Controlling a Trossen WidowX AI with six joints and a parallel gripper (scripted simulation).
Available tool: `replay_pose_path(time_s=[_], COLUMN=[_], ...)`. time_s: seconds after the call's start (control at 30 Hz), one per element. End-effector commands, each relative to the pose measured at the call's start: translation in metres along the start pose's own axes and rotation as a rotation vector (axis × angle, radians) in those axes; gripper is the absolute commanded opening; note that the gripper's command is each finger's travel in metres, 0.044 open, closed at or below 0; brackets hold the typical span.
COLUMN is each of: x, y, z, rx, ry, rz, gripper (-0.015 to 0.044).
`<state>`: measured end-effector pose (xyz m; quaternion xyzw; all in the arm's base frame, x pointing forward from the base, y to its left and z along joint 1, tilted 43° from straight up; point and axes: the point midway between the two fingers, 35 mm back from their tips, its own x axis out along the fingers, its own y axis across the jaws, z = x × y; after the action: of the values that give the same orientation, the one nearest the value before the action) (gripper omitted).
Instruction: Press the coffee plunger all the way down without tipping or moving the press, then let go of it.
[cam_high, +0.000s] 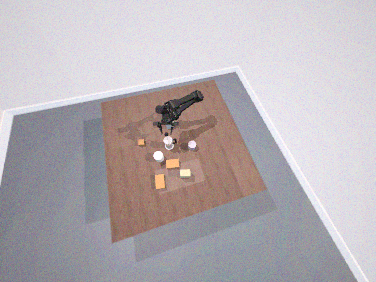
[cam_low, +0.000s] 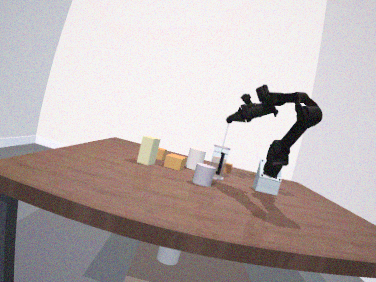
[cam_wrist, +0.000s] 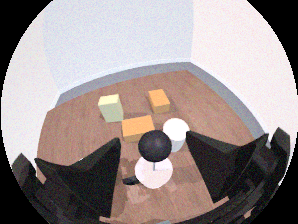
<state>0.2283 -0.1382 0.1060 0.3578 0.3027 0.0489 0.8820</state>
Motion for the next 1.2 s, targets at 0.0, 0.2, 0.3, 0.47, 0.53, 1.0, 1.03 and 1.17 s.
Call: replay_pose_path(time_s=[0.0,0.2,0.3,0.47,0.53,1.0,1.03,1.17], x=[0.000,0.000,0.000,0.000,0.001,0.015,0.016,0.020], y=[-0.001,-0.001,-0.001,-0.001,-0.001,-0.003,-0.003,-0.004], z=[0.000,0.000,0.000,-0.001,-0.002,-0.019,-0.020,-0.025], rx=[0.001,0.001,0.001,0.001,0.001,0.000,0.000,0.000], ry=[0.001,0.001,0.001,0.001,0.001,0.004,0.004,0.005], rz=[-0.005,-0.005,-0.005,-0.005,-0.006,-0.008,-0.008,-0.008], gripper=[0.0230,0.0131,0.0123,0.0123,0.0123,0.0123,0.0123,0.0123])
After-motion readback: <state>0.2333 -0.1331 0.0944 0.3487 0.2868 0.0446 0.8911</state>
